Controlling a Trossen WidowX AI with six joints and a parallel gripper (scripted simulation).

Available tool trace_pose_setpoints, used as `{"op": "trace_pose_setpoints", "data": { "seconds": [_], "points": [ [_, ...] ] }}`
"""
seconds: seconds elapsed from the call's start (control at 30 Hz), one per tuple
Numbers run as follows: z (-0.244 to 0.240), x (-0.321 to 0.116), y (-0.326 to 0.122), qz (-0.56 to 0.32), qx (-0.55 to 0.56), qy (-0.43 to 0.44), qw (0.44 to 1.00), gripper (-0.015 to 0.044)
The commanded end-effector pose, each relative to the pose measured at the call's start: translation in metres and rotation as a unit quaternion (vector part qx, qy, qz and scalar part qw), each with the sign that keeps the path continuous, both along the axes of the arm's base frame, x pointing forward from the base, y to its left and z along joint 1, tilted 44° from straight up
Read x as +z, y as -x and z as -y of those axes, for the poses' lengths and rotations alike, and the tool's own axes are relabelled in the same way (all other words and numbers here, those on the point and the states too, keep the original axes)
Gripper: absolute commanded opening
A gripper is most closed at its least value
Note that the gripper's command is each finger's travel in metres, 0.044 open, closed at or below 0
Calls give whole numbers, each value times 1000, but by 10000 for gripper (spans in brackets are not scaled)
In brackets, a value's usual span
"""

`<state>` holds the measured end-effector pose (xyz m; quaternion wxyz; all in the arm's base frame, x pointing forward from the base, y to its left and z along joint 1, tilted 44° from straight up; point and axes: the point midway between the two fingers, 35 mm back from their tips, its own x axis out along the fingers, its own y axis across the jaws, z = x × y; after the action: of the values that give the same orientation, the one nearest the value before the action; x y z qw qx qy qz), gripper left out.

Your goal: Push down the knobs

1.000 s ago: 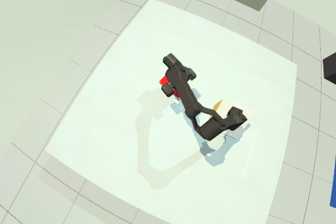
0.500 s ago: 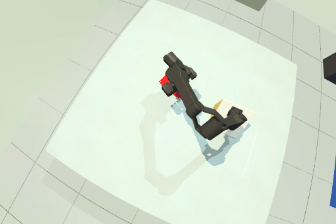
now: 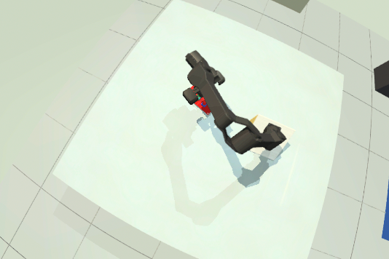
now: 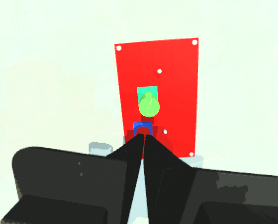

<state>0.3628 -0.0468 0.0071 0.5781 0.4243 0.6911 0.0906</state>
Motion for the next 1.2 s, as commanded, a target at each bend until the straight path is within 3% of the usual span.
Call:
{"op": "trace_pose_setpoints", "data": {
  "seconds": [0.0, 1.17],
  "points": [
    [19, 6, -14, 2, 8, 0, 1000, 0],
    [-5, -21, -17, 2, 9, -1, 1000, 0]
  ]
}}
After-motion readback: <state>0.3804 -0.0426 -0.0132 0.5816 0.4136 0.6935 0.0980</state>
